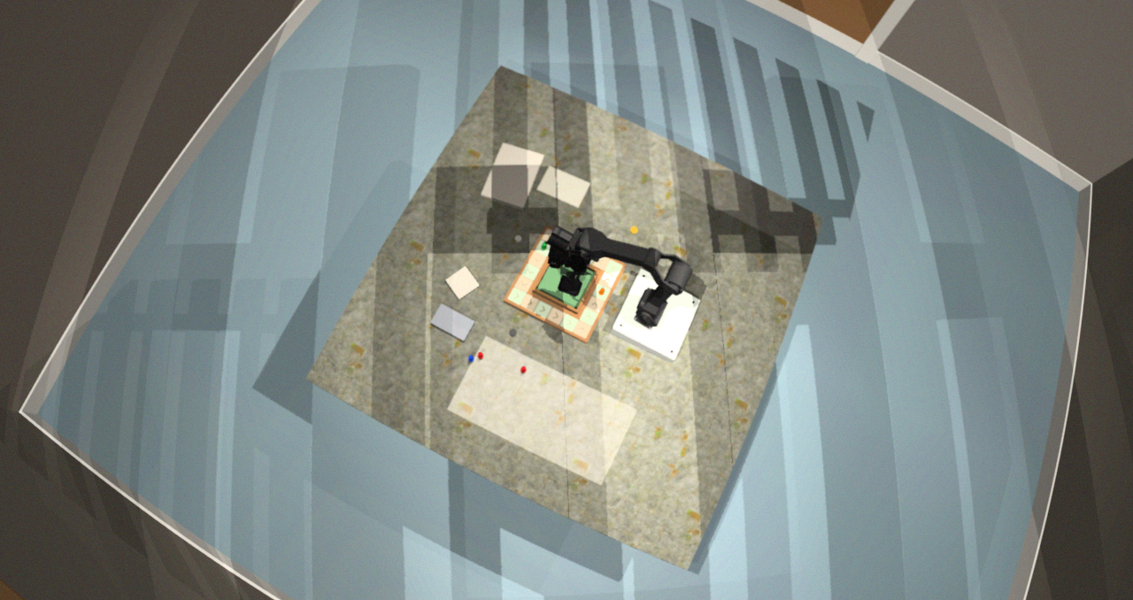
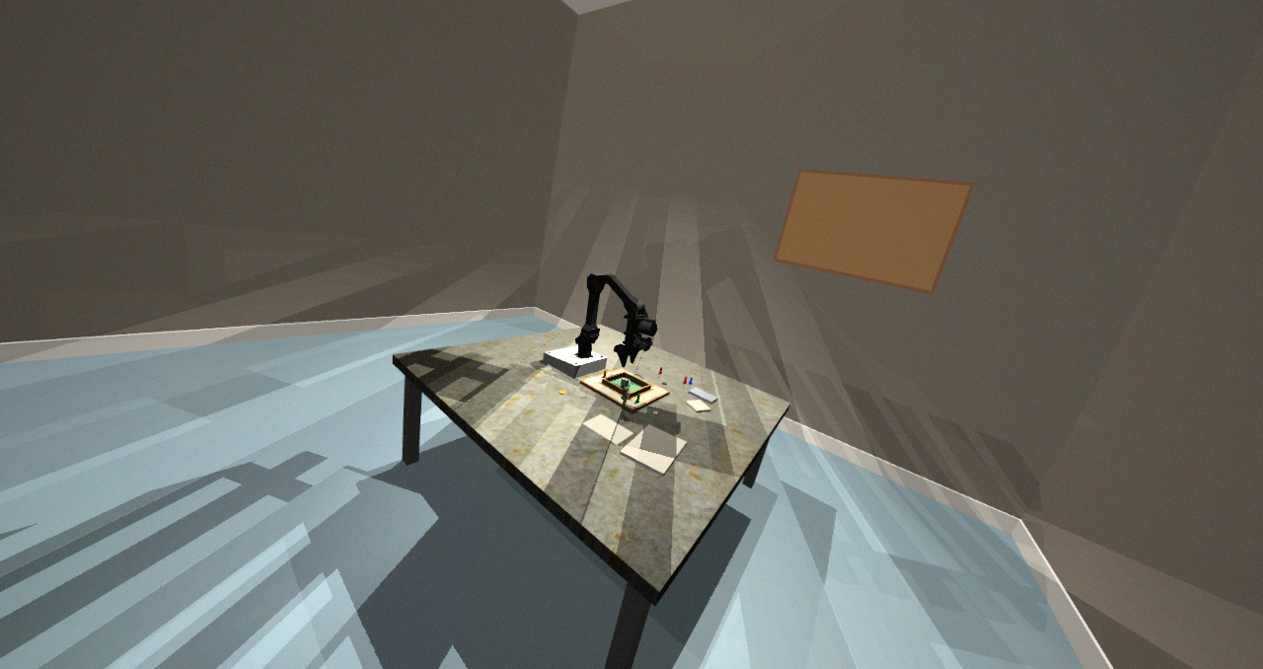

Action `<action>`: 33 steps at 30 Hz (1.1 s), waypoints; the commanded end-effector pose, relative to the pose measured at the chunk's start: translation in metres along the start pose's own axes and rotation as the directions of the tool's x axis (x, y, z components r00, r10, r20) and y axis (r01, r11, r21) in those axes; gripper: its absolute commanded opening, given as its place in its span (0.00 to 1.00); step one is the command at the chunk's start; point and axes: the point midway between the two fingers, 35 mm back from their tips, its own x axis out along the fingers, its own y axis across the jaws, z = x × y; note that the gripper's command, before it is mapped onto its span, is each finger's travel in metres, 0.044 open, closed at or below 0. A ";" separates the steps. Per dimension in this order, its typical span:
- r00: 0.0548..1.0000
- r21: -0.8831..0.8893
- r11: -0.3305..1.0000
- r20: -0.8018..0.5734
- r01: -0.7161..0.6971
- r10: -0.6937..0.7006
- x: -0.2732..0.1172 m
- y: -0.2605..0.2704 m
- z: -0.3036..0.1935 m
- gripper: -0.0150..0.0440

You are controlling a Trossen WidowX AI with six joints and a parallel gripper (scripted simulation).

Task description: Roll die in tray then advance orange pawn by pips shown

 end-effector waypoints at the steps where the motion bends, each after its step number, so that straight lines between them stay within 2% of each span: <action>1: 0.999 -0.213 0.977 -0.041 -0.014 0.005 0.009 -0.002 -0.042 0.73; 4: 0.997 -0.439 0.898 -0.070 -0.041 0.011 0.020 -0.002 -0.080 0.60; 7: 0.996 -0.536 0.843 -0.084 -0.057 0.014 0.025 -0.001 -0.099 0.59; 15: 0.996 -0.536 0.843 -0.085 -0.057 0.014 0.025 0.000 -0.101 0.59; 33: 0.996 -0.536 0.843 -0.085 -0.057 0.014 0.055 0.000 -0.103 0.59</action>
